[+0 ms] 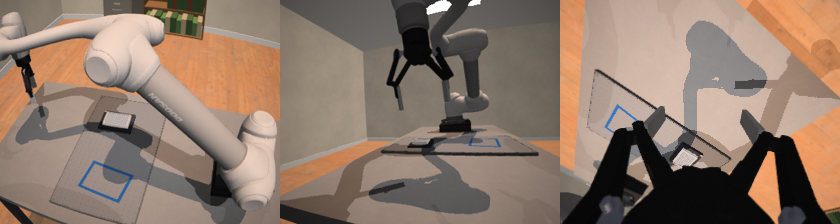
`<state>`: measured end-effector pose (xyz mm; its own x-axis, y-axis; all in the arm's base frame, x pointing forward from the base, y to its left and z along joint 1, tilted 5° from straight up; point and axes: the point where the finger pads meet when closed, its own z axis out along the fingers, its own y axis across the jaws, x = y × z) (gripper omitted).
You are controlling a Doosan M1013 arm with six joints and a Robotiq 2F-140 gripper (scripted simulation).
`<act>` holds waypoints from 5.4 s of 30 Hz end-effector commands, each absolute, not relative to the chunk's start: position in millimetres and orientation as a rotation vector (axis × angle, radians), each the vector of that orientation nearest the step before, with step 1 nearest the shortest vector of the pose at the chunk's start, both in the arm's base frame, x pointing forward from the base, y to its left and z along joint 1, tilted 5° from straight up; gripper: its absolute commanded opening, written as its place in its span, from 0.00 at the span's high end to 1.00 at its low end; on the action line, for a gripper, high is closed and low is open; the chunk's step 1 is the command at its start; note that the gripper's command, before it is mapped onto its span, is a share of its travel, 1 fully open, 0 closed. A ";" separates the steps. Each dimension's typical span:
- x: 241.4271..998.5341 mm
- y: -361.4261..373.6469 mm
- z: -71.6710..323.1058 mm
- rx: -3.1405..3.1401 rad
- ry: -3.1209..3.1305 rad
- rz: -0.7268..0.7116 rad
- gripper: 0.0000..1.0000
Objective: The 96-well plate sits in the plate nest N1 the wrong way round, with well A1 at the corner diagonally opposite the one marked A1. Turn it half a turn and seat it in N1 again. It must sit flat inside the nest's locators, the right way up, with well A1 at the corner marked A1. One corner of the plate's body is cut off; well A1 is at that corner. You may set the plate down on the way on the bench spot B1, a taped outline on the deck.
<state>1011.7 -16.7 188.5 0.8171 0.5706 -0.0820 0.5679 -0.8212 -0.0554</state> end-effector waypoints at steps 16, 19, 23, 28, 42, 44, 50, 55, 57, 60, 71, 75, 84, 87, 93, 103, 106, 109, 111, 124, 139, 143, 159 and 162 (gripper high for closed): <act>1011.6 -16.7 188.8 -2.967 -0.930 0.147 0.00; 1005.0 -23.8 186.2 -2.995 -0.872 0.135 0.00; 991.4 -37.4 181.0 -3.021 -0.813 0.122 0.00; 973.2 -53.1 174.3 -3.046 -0.755 0.109 0.00; 925.2 -84.9 157.6 -3.090 -0.638 0.082 0.00; 916.7 -89.5 154.8 -3.107 -0.590 0.071 0.00; 895.3 -100.2 147.7 -3.110 -0.580 0.068 0.00; 877.6 -107.6 141.9 -3.129 -0.522 0.054 0.00; 868.8 -111.3 139.1 -3.129 -0.522 0.054 0.00; 855.3 -116.1 134.8 -3.145 -0.465 0.039 0.00; 814.2 -129.1 121.8 -3.160 -0.407 0.024 0.00; 795.6 -133.6 116.0 -3.174 -0.350 0.009 0.00; 758.1 -141.5 104.5 -3.186 -0.292 -0.007 0.00; 748.6 -142.9 101.6 -3.196 -0.235 -0.023 0.00; 720.2 -147.2 93.0 -3.196 -0.235 -0.023 0.00; 682.1 -150.9 81.5 -3.210 -0.128 -0.054 0.00; 667.8 -151.7 77.2 -3.211 -0.122 -0.056 0.00; 653.4 -152.5 72.9 -3.211 -0.122 -0.056 0.00; 643.9 -153.1 70.0 -3.211 -0.122 -0.056 0.00; 641.3 -153.2 69.2 -3.211 -0.122 -0.056 0.00; 642.0 -154.6 49.3 -3.211 -0.122 -0.056 0.00; 642.3 -155.1 42.7 -3.211 -0.122 -0.056 0.00; 643.1 -156.7 19.4 -3.211 -0.122 -0.056 0.00; 643.3 -157.1 14.4 -3.211 -0.122 -0.056 0.00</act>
<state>643.2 -157.0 16.8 0.9965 0.0770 0.0319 0.0745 -0.9945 0.0735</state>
